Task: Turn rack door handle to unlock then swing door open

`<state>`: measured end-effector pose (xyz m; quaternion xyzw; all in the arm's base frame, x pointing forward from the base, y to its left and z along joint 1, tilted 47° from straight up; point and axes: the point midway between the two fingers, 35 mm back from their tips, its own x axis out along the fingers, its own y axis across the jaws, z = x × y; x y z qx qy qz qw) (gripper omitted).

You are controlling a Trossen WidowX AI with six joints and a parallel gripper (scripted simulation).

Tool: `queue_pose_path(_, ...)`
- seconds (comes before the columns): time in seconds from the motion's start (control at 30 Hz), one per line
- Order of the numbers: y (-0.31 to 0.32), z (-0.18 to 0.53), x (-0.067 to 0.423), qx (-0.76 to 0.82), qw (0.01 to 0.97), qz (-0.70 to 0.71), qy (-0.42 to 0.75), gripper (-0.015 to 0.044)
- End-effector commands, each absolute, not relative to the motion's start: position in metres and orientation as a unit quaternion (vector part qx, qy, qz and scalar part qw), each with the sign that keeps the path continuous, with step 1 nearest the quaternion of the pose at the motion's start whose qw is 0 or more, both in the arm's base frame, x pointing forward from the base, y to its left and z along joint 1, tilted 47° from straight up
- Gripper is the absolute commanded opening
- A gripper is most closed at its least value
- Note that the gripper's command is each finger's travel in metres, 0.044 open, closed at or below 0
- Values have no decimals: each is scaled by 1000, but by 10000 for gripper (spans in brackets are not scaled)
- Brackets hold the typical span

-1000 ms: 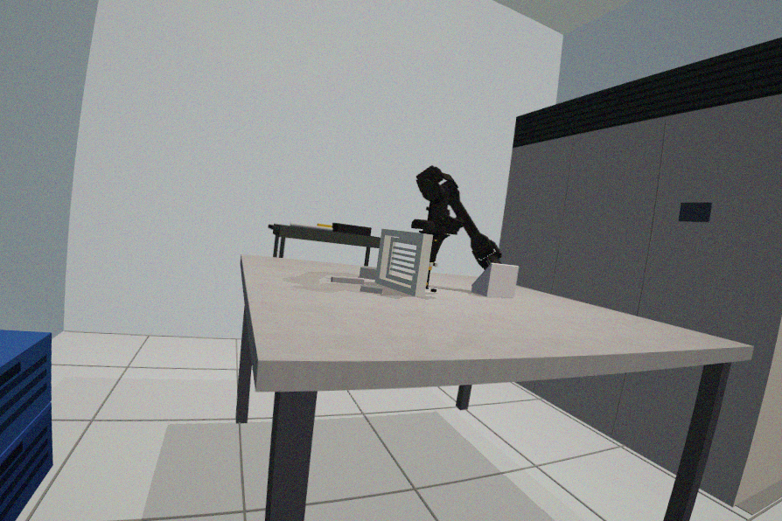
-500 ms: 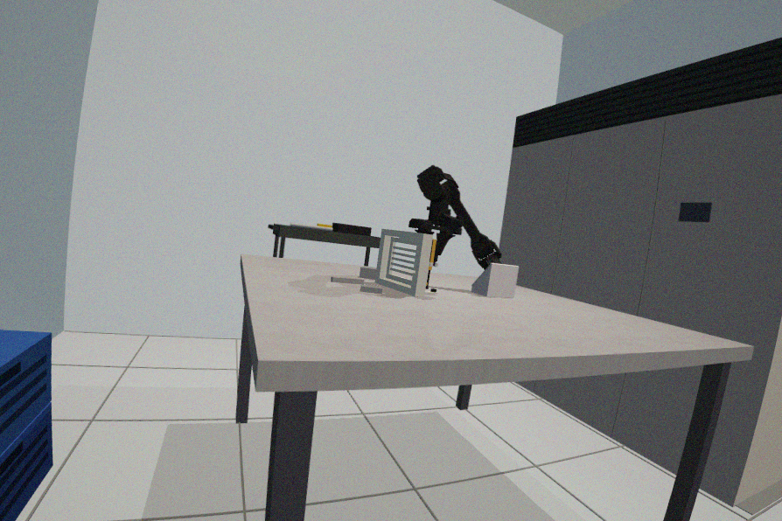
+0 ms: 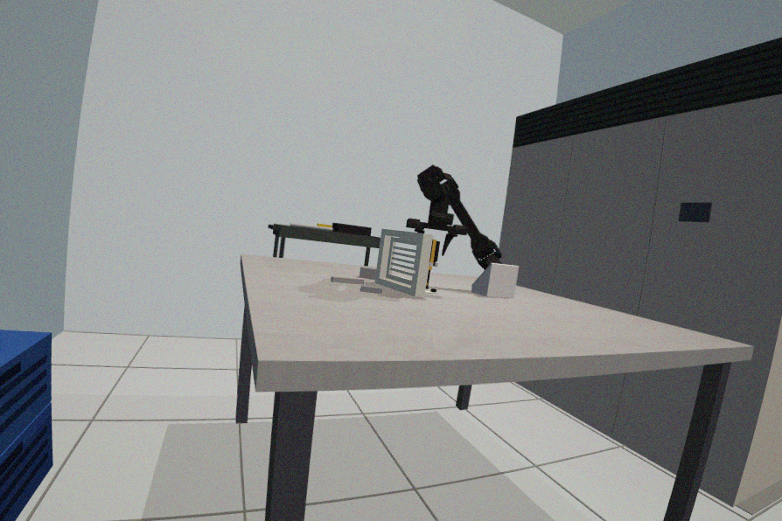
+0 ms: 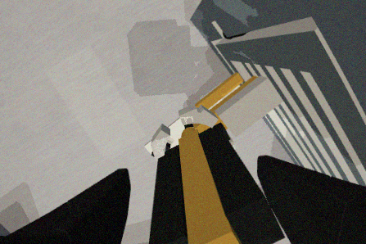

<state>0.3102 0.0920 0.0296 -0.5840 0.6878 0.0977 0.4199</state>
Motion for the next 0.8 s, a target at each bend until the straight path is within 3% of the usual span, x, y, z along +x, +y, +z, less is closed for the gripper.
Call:
queue_pose_path(0.0,89,30,312,-536,479,22,695,294)
queue_pose_path(0.77,89,30,312,-192,693,-356,597,294)
